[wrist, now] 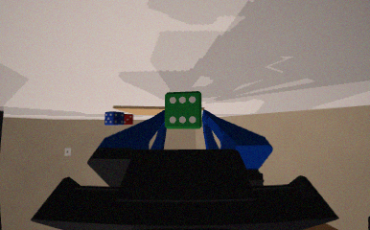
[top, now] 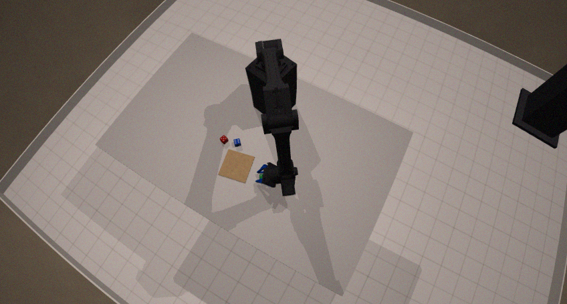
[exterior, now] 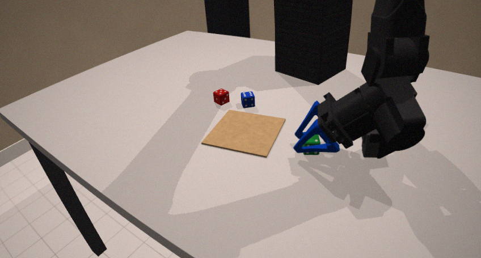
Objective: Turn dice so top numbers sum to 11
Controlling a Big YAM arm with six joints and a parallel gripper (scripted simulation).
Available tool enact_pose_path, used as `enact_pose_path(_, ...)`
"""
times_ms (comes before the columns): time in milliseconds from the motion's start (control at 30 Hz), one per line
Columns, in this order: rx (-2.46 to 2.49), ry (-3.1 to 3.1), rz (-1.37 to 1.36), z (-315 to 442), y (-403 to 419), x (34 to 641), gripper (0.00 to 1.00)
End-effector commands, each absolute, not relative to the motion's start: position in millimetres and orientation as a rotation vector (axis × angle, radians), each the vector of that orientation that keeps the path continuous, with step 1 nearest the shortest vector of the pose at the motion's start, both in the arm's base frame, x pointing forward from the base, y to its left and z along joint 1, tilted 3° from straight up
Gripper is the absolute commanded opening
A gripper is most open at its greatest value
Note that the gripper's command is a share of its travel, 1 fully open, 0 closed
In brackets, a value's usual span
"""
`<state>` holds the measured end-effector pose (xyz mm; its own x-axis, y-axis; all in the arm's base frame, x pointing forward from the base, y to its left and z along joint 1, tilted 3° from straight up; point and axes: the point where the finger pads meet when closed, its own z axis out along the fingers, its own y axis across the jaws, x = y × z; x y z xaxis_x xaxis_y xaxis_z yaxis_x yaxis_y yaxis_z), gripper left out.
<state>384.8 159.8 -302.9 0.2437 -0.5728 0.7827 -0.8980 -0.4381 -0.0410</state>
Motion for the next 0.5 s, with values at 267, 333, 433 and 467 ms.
enact_pose_path(267, 2.101, -1.355, 1.052, -304.1, 158.2, 389.9, 0.45)
enact_pose_path(333, 2.101, -1.355, 1.052, -304.1, 158.2, 389.9, 0.45)
enact_pose_path(433, 2.102, -1.357, 1.055, -300.2, 161.8, 389.8, 0.45)
enact_pose_path(467, 2.104, -1.362, 1.061, -295.6, 166.7, 390.0, 0.45)
